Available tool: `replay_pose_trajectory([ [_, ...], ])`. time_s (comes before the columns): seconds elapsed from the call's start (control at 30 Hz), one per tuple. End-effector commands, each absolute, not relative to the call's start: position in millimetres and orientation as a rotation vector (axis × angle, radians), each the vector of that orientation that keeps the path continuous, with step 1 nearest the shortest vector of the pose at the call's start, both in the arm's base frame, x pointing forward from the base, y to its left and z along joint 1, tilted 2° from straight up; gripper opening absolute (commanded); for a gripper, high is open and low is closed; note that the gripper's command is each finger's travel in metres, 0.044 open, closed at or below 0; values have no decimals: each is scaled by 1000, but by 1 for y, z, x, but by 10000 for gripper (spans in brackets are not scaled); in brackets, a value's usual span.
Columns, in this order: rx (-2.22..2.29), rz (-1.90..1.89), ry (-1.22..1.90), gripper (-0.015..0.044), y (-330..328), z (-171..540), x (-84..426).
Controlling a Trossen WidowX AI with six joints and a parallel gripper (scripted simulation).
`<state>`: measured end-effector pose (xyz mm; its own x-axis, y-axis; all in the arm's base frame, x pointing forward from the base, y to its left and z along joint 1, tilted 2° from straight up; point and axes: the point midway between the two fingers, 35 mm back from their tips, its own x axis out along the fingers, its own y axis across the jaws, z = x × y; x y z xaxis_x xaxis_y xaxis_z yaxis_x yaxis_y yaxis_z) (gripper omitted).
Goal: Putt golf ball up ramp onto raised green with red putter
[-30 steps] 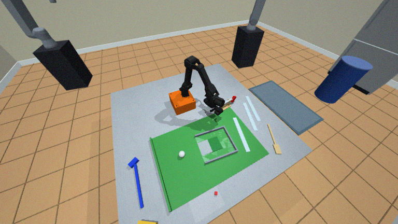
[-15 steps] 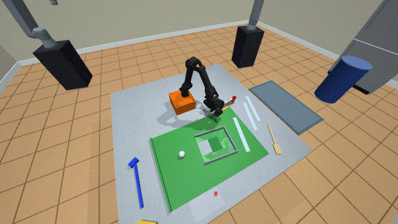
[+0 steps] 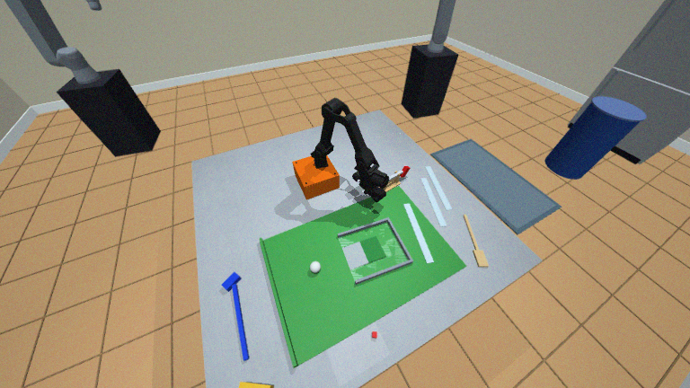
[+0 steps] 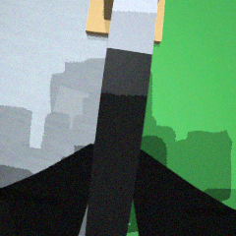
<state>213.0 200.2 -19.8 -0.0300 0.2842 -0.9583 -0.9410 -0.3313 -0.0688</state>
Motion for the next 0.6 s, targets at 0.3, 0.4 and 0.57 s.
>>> replay_pose_trajectory([
  [0.3, -1235, 1562, 792, 0, 201, -4, 215],
  [0.4, -1235, 1563, 792, 0, 202, 17, 215],
  [0.57, -1234, 1563, 793, 0, 200, 54, 213],
])
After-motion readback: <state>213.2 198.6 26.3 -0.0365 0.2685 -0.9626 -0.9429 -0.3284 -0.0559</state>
